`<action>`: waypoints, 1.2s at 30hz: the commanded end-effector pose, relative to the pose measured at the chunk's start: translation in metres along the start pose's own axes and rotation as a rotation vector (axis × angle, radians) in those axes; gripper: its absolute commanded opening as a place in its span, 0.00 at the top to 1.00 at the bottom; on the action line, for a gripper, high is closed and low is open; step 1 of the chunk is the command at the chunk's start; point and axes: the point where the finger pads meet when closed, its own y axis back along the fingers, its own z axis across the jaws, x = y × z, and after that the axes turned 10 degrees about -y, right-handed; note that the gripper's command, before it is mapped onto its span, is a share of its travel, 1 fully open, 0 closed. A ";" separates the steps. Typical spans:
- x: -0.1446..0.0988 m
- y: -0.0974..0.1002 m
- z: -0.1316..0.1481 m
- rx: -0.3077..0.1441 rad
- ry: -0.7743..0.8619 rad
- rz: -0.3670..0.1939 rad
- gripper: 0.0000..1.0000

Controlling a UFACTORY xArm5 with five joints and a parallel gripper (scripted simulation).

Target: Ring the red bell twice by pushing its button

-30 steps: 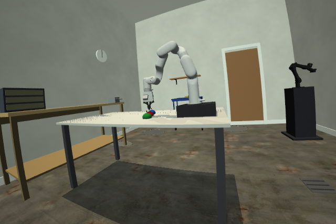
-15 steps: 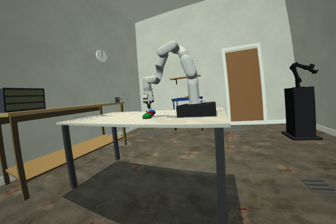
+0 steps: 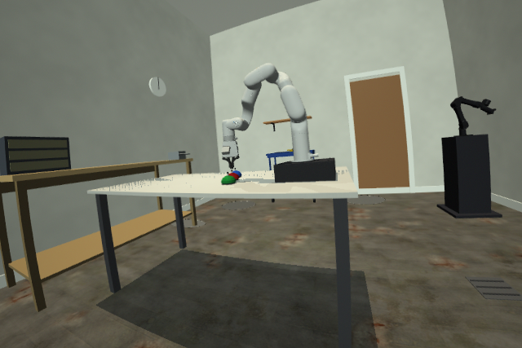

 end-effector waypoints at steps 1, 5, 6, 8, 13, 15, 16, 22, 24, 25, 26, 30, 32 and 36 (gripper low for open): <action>0.000 0.001 0.001 -0.004 0.000 0.000 1.00; 0.000 0.001 0.001 -0.004 0.000 0.000 1.00; 0.000 0.001 0.001 -0.004 0.000 0.000 1.00; 0.000 0.001 0.001 -0.004 0.000 0.000 1.00; 0.000 0.001 0.001 -0.004 0.000 0.000 1.00; 0.000 0.001 0.001 -0.004 0.000 0.000 1.00; 0.000 0.001 0.001 -0.004 0.000 0.000 1.00; 0.000 0.001 0.001 -0.004 0.000 0.000 1.00; 0.000 -0.001 0.001 -0.004 0.000 0.000 1.00; 0.000 -0.002 0.001 -0.003 0.000 0.000 1.00; 0.000 -0.003 0.001 -0.003 0.000 0.000 1.00; -0.001 -0.007 0.001 -0.003 0.000 0.000 1.00; -0.001 -0.008 0.001 -0.003 0.000 0.000 1.00; -0.001 -0.008 0.001 -0.003 0.000 0.000 1.00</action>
